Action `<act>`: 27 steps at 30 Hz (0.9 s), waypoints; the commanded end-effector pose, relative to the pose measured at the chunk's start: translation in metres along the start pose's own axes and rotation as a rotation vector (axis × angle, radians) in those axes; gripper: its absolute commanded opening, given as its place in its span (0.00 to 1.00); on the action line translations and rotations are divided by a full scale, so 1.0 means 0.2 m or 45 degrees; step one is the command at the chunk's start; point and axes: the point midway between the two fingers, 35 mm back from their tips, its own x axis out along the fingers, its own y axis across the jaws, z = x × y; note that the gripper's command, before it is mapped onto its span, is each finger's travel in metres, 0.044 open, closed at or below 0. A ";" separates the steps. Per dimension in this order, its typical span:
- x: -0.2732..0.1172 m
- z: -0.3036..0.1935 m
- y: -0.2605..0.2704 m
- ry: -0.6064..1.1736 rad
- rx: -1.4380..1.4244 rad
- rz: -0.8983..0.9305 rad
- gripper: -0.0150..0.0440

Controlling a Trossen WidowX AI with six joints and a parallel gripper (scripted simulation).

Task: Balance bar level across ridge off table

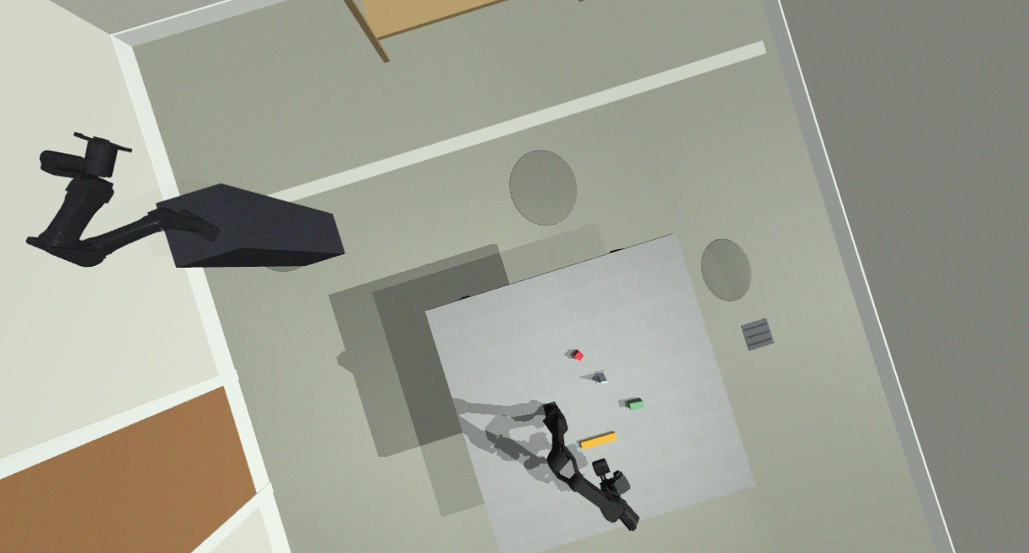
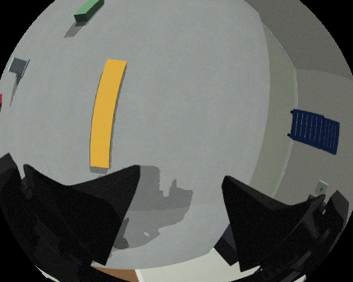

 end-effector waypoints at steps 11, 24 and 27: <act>0.16 0.04 0.43 0.105 0.107 0.505 0.79; 0.37 0.02 0.51 0.106 0.107 0.505 0.79; 0.38 0.02 0.52 0.106 0.107 0.505 0.79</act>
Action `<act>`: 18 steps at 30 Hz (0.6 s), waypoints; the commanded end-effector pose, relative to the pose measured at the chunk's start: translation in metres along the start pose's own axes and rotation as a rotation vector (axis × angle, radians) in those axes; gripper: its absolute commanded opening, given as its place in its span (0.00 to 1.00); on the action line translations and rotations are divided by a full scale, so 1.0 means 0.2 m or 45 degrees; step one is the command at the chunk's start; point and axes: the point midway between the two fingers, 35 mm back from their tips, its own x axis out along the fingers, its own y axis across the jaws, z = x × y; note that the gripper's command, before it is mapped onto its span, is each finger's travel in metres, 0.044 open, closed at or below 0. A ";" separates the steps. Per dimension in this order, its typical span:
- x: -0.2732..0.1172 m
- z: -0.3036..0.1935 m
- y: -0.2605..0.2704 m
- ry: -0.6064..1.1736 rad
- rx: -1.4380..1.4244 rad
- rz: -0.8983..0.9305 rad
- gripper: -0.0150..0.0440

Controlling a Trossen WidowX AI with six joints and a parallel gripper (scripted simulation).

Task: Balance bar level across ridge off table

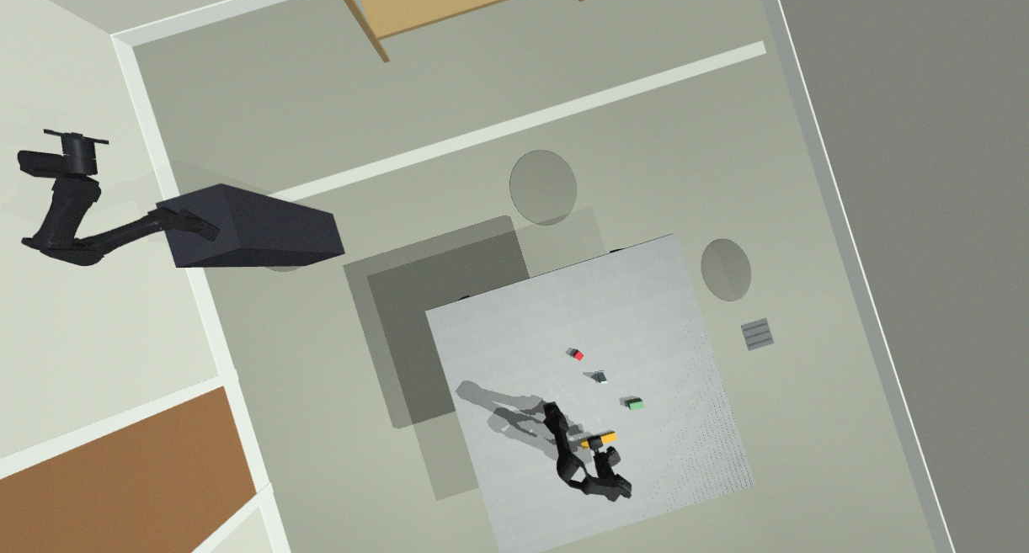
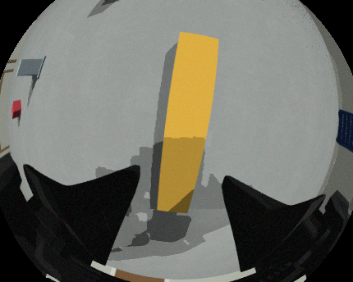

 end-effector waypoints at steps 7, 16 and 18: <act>0.07 0.00 0.01 -0.003 0.005 0.008 0.79; 0.14 0.00 0.01 -0.003 0.005 0.008 0.79; 0.14 0.00 0.01 -0.003 0.005 0.008 0.79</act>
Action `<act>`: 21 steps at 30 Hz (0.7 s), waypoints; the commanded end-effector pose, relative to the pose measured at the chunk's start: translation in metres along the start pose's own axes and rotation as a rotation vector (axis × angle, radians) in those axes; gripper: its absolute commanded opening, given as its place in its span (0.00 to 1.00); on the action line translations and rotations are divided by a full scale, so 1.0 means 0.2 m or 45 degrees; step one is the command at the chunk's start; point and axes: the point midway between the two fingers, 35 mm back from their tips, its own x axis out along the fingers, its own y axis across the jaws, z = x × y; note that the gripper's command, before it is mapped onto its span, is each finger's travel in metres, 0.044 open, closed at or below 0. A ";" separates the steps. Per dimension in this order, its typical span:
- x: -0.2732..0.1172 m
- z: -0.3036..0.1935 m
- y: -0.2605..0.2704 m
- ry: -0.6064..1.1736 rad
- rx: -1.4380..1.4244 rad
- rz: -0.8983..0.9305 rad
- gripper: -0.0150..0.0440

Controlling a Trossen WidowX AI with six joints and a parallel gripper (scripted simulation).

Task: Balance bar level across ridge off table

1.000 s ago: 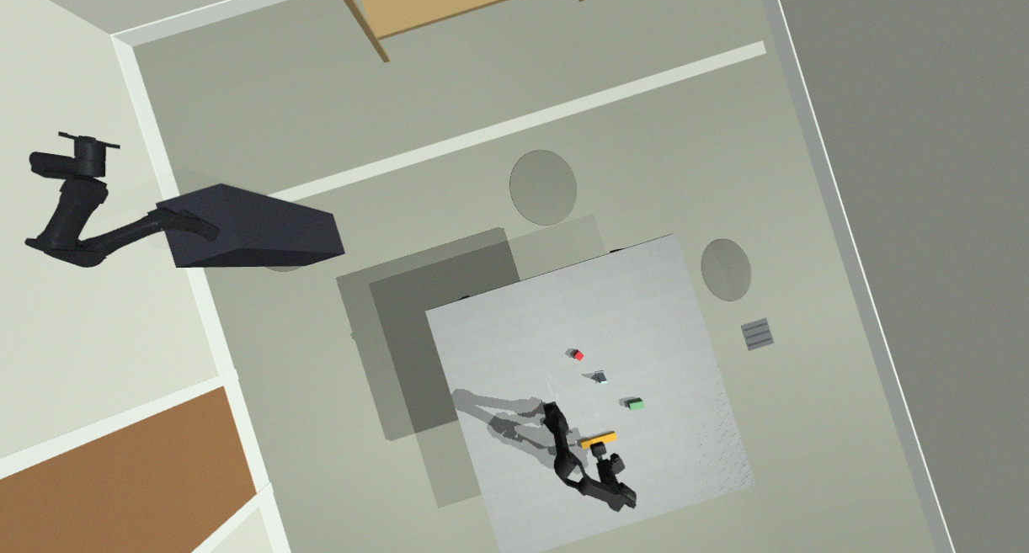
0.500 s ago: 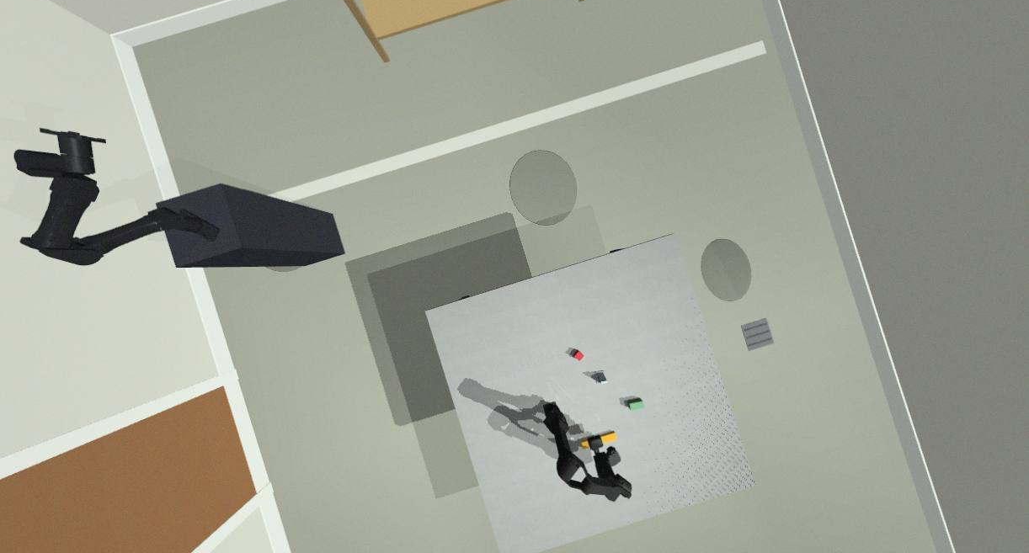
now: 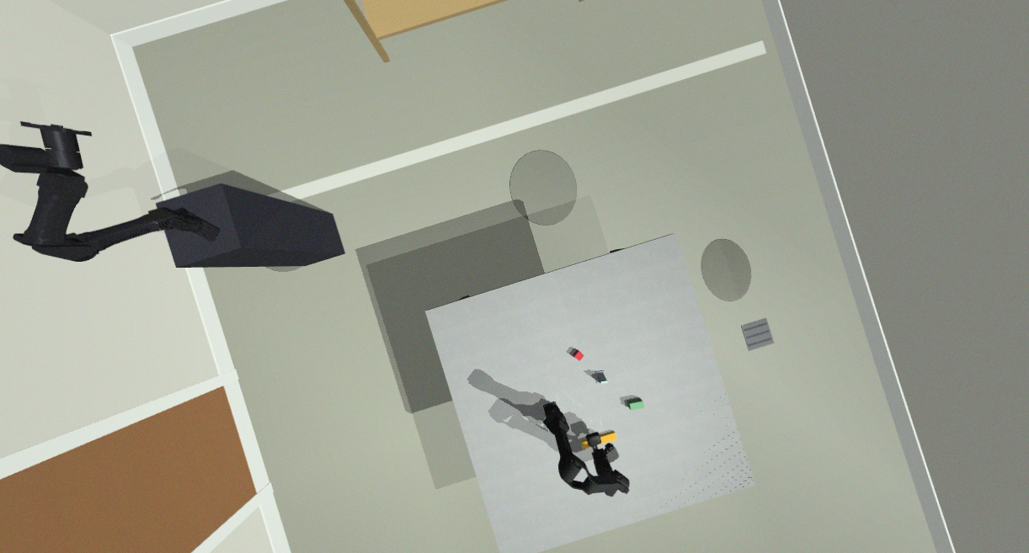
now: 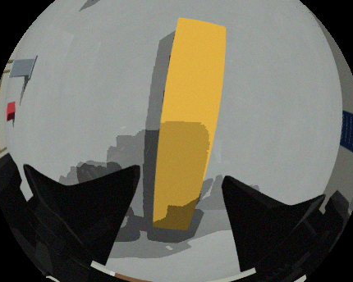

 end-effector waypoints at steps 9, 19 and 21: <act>0.02 0.00 0.01 0.001 0.005 0.013 0.79; 0.01 0.00 0.01 0.004 0.000 0.006 0.52; 0.01 0.00 0.01 0.004 0.000 0.006 0.50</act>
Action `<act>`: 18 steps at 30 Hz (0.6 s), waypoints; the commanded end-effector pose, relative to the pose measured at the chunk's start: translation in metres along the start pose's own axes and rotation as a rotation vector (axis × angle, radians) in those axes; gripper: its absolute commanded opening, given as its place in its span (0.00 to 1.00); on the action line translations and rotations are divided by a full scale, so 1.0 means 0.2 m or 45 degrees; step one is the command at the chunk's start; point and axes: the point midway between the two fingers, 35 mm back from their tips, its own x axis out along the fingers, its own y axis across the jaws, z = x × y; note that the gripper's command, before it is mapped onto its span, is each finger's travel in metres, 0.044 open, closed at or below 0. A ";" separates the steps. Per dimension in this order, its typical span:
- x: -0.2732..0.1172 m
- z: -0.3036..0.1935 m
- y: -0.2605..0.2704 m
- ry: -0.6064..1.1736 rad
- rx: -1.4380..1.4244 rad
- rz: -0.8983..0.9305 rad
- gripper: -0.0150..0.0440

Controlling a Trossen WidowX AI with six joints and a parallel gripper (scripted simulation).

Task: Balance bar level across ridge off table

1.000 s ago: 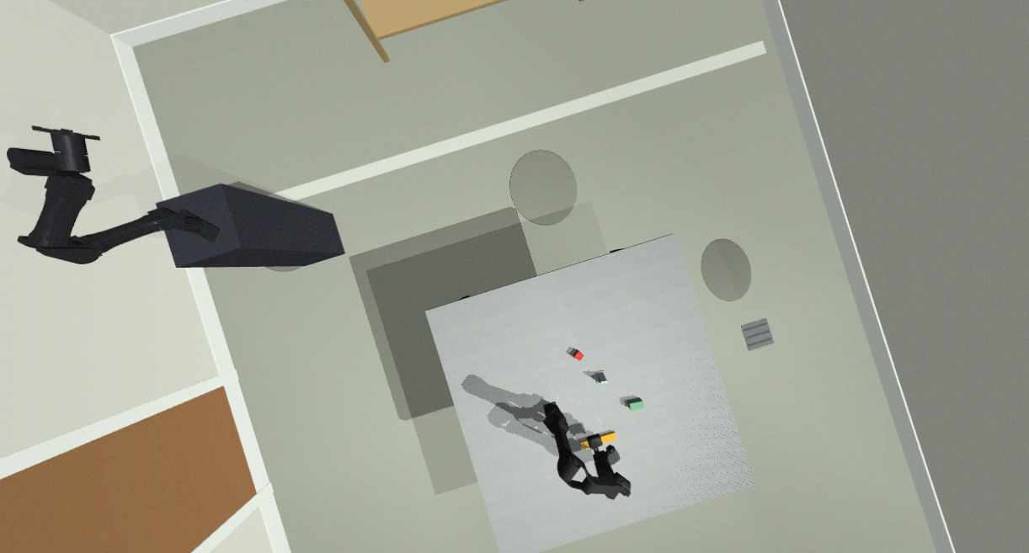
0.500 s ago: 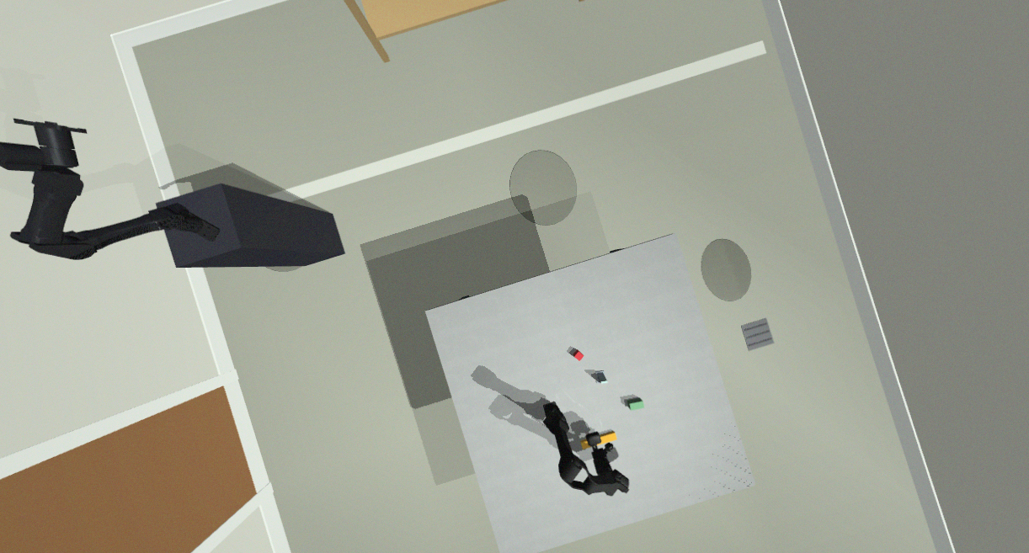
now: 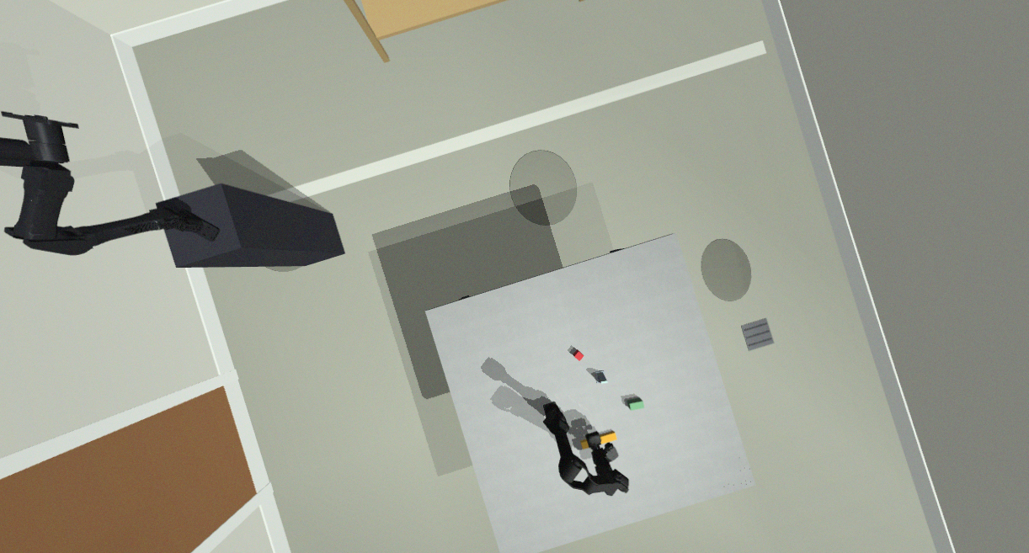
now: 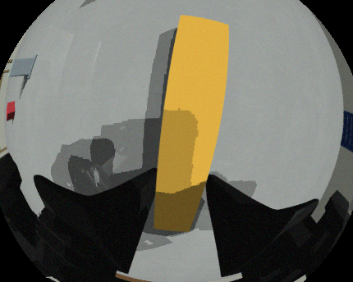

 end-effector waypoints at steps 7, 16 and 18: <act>0.00 0.00 0.00 0.000 0.000 0.000 0.39; -0.10 0.01 -0.02 -0.001 0.001 0.001 0.25; -0.13 0.01 -0.02 -0.001 0.001 0.001 0.25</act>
